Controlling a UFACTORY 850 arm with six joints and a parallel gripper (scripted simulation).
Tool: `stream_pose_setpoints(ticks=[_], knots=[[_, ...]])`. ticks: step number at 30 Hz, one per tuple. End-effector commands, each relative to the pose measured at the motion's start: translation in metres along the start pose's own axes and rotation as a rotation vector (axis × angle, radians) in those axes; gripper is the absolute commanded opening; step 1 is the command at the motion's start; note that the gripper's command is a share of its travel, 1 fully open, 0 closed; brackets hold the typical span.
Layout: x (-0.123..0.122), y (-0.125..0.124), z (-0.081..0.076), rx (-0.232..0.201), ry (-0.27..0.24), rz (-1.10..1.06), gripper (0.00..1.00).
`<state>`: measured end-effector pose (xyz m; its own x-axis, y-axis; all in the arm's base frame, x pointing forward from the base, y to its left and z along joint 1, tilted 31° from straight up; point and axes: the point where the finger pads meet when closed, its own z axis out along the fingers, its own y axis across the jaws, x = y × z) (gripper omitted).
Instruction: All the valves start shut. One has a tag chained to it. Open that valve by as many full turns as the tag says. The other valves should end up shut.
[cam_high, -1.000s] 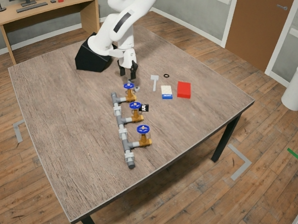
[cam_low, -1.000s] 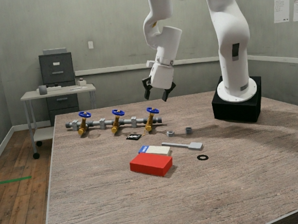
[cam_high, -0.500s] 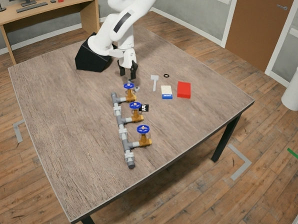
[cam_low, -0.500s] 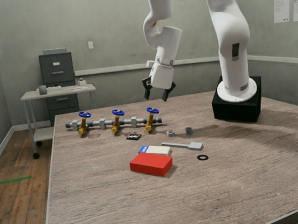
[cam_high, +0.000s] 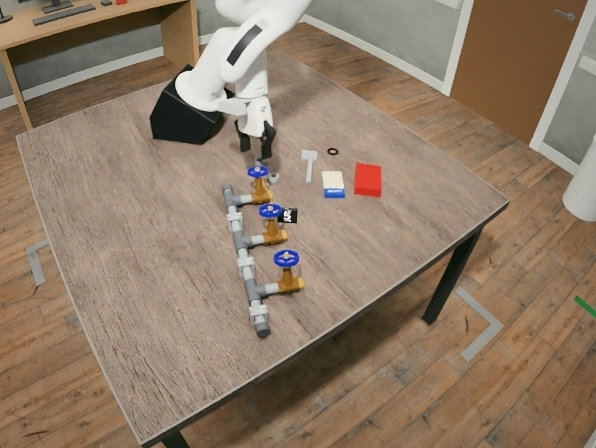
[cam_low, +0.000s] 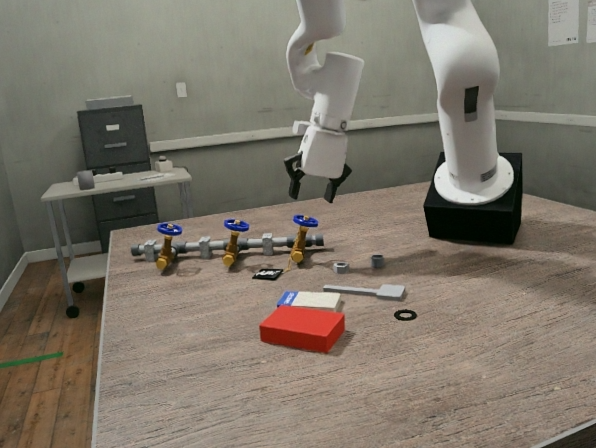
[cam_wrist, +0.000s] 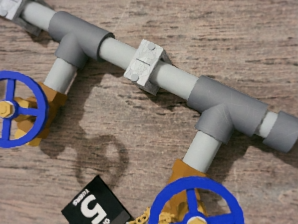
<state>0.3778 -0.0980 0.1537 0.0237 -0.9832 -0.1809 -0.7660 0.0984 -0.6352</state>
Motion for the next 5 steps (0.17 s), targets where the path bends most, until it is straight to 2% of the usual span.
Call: stream_pose_setpoints(ticks=[1, 5], knots=[[0.0002, -0.0005, -0.0001, 0.001, 0.000, 0.000, 1.00], [0.0002, -0.0005, -0.0001, 0.001, 0.000, 0.000, 1.00]])
